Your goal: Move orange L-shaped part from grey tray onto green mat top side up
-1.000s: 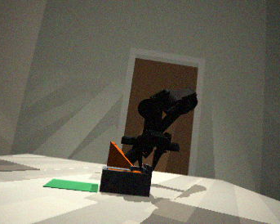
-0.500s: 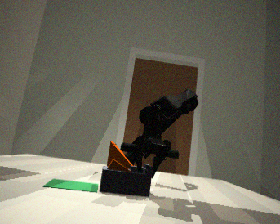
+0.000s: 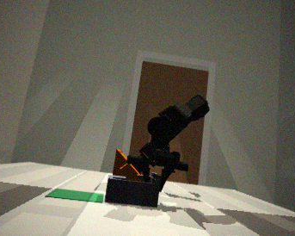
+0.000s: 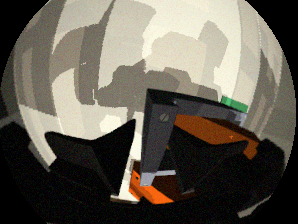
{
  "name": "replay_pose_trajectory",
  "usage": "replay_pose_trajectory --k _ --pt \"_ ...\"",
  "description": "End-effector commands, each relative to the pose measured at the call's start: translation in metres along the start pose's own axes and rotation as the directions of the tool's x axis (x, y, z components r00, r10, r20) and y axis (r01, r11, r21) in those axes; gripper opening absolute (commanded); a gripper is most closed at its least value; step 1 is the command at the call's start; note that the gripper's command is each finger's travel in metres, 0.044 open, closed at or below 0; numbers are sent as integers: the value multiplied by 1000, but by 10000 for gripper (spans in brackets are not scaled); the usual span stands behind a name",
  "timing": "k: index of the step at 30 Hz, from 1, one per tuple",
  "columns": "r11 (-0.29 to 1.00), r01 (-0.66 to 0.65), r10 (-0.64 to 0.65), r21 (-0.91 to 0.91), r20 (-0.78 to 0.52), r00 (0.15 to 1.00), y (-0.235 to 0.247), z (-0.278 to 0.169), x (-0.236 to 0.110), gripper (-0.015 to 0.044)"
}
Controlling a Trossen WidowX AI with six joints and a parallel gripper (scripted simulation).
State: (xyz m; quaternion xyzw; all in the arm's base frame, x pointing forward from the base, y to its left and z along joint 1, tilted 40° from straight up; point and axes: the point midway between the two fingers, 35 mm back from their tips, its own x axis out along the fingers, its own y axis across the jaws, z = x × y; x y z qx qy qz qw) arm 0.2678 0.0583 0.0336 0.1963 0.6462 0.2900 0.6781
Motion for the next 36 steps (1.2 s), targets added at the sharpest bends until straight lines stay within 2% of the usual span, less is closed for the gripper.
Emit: replay_pose_trajectory --k 1,16,19,24,36 --pt "1000 0 0 0 0 1000 0 0 0 180" --pt "1000 6 -6 8 -4 1000 9 0 -18 180" --pt "1000 12 -12 8 -4 1000 5 3 -43 180" --pt "1000 9 -9 9 -6 1000 -1 0 -106 180" --pt "1000 12 -12 19 7 1000 -3 1 -106 180"
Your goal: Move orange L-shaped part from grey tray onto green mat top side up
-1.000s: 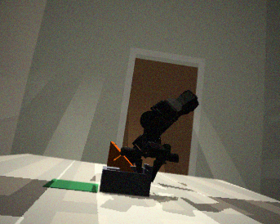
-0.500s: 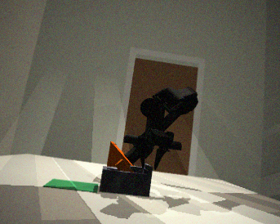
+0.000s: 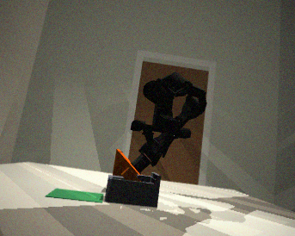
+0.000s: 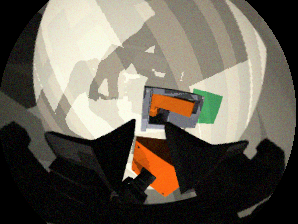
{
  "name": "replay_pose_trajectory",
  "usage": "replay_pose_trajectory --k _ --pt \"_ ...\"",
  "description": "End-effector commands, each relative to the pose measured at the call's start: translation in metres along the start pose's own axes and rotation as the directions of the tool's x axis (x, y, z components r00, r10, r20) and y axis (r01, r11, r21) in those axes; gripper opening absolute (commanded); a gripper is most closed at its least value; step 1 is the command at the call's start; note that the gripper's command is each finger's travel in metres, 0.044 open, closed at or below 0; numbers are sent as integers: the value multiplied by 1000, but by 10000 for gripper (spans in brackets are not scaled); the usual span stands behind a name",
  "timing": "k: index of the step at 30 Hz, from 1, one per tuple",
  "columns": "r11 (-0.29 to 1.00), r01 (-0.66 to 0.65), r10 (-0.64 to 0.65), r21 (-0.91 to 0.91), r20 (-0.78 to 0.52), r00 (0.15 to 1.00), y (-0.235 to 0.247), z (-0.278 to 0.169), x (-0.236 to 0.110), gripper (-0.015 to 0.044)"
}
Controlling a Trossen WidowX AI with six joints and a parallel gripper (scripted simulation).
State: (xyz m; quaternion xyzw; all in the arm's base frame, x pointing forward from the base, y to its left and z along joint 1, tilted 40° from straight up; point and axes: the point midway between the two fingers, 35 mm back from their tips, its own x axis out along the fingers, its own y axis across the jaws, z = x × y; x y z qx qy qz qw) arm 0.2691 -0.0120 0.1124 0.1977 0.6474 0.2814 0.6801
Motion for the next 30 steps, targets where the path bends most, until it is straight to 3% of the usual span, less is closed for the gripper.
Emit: replay_pose_trajectory --k 1,17,21,22,26,30 --pt "1000 0 0 6 2 1000 0 0 0 180" --pt "1000 0 0 6 2 1000 0 0 0 180" --pt "984 1 -1 181 0 1000 -8 2 -1 280" --pt "965 2 -2 261 0 1000 -12 3 -1 280" --pt "783 5 -3 622 -3 1000 -31 7 -2 280" --pt "459 7 -3 889 -7 1000 -52 9 -3 280"
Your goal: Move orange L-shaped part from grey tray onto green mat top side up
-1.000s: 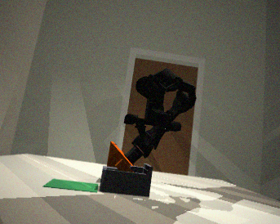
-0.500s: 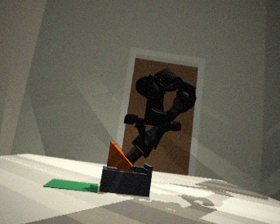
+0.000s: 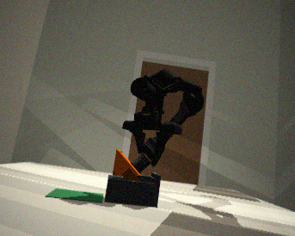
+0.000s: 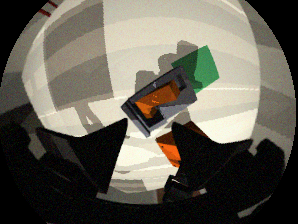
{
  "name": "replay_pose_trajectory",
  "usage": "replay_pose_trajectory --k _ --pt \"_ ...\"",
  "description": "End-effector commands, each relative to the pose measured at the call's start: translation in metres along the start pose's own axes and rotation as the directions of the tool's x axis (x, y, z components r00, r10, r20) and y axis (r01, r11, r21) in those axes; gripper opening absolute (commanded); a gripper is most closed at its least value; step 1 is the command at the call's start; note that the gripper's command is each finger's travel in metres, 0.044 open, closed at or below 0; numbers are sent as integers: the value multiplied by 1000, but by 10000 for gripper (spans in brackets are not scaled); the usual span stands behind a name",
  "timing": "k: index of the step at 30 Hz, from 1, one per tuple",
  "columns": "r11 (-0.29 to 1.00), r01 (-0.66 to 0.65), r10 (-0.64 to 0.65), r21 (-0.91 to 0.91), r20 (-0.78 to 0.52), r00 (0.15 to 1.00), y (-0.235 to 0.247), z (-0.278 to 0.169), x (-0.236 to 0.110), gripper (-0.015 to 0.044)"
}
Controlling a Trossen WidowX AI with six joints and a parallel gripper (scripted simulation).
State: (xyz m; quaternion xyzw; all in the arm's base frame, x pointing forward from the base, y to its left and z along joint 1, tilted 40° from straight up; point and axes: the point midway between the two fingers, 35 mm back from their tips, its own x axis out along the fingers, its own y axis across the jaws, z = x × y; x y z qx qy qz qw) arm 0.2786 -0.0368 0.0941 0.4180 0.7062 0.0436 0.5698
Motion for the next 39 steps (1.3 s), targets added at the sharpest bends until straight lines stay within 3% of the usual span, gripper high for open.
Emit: replay_pose_trajectory --k 1,4,6,14,22,39 --pt "877 5 -6 481 1 1000 -17 19 -1 280" --pt "698 6 -7 716 -2 1000 -28 29 -2 280" --pt "647 6 -7 762 -2 1000 -31 31 -2 280" --pt "647 6 -7 762 -2 1000 -31 31 -1 280" --pt "648 6 -6 762 -3 1000 -31 31 28 280" --pt "648 5 -5 762 -2 1000 -31 32 51 280"
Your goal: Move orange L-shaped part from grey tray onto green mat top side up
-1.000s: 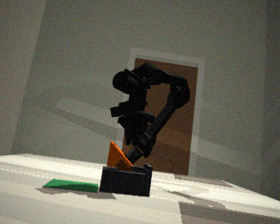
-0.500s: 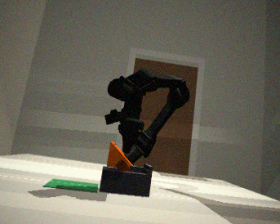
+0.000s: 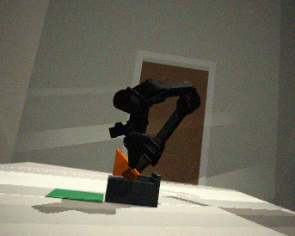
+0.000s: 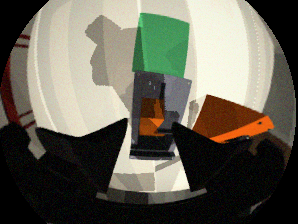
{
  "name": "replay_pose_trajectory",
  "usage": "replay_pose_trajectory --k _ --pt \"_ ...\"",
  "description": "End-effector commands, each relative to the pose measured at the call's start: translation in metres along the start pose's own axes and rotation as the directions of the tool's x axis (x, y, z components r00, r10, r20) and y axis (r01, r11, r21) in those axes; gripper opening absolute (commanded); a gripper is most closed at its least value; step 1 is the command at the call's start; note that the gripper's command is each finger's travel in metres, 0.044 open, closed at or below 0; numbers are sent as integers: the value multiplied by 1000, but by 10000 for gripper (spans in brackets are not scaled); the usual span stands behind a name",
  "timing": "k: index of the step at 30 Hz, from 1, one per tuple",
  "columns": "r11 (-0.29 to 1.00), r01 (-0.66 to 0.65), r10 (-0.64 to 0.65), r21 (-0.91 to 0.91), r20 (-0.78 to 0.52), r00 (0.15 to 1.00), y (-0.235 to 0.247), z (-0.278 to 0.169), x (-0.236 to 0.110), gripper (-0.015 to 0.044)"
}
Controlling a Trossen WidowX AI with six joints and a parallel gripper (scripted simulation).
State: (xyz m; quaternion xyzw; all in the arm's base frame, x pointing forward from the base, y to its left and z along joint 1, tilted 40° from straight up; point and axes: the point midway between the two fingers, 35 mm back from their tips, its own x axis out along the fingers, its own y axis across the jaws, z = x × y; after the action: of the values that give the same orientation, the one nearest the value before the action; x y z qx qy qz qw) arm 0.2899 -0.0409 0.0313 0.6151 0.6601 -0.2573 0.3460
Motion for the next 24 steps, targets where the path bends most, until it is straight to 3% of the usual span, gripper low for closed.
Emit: replay_pose_trajectory --k 1,18,24 --pt "1000 2 -1 7 -5 1000 -1 -1 7 280" --pt "1000 1 -1 7 -6 1000 -2 -2 32 280" --pt "1000 1 -1 0 -2 1000 -1 -1 28 142"
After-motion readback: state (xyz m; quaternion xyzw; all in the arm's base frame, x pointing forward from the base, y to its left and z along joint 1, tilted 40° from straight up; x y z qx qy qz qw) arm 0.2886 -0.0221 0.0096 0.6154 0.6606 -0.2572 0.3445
